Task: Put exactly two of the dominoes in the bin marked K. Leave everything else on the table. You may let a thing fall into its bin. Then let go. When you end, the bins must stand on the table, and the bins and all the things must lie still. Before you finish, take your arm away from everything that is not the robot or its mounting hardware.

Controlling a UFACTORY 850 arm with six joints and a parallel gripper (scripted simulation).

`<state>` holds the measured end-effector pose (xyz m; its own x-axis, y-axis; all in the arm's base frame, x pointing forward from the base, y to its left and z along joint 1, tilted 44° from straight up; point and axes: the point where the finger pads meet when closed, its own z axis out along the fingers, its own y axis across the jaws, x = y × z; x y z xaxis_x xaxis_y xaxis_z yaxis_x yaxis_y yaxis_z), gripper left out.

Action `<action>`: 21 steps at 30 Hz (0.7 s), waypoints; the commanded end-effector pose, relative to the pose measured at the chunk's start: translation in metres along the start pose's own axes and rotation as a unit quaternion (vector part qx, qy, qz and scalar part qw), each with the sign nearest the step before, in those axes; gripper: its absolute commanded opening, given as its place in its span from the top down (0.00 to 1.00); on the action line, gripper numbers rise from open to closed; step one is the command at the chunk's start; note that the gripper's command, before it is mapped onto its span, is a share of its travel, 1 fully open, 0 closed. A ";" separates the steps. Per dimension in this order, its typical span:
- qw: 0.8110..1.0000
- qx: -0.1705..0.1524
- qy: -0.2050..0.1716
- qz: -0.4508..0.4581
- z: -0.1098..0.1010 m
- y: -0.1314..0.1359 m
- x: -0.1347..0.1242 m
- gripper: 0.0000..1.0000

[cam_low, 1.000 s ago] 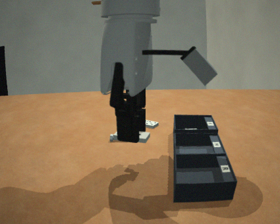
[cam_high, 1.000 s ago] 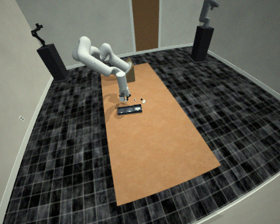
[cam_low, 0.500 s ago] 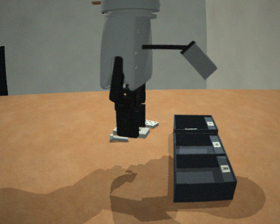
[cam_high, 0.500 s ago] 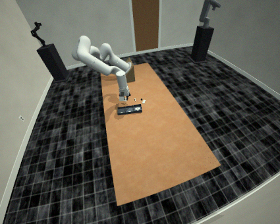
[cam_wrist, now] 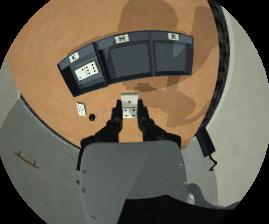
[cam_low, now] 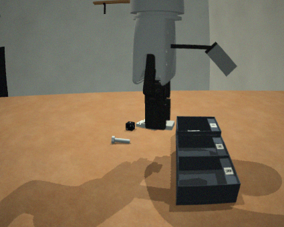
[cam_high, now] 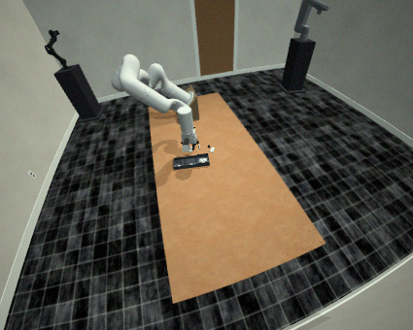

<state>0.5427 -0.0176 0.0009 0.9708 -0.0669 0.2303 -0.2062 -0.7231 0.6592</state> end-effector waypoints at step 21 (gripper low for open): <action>0.960 0.003 -0.002 0.281 0.000 -0.086 0.052 1.00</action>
<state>0.6034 0.0354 -0.0401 0.7917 -0.3744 0.4827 -0.5990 -0.6309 0.4931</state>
